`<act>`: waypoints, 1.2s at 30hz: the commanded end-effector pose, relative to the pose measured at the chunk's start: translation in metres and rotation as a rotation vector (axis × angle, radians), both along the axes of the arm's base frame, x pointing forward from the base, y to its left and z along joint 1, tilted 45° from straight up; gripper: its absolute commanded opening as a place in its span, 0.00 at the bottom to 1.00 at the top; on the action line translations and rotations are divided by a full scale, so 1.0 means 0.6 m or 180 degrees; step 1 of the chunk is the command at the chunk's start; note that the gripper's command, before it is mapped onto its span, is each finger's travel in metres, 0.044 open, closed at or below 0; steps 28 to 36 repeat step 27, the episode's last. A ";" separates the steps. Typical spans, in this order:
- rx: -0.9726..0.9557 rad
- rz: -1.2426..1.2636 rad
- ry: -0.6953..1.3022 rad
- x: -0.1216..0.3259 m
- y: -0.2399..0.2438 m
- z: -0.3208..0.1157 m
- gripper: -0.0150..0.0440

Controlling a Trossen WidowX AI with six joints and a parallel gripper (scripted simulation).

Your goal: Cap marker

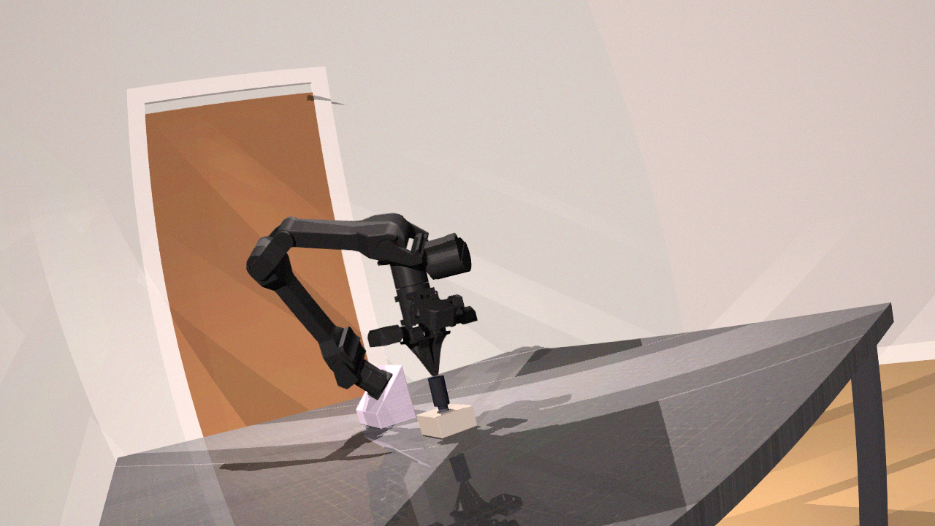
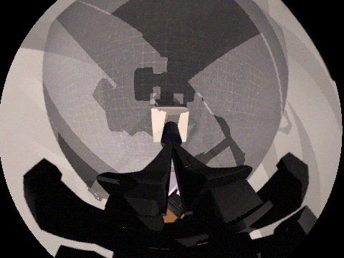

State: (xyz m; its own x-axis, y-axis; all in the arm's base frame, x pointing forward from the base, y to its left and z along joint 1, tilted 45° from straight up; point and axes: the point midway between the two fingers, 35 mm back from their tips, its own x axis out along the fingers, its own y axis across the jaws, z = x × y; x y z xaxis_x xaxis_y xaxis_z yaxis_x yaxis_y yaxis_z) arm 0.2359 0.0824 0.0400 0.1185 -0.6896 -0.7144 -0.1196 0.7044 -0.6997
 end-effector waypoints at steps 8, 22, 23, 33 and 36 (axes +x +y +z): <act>0.0023 0.0002 -0.0006 -0.017 0.102 0.102 0.25; 0.0023 0.0002 -0.0006 -0.017 0.102 0.102 0.74; 0.0023 0.0002 -0.0006 -0.017 0.102 0.102 0.79; 0.0023 0.0002 -0.0006 -0.017 0.102 0.102 0.97; 0.0023 0.0002 -0.0006 -0.017 0.102 0.102 0.97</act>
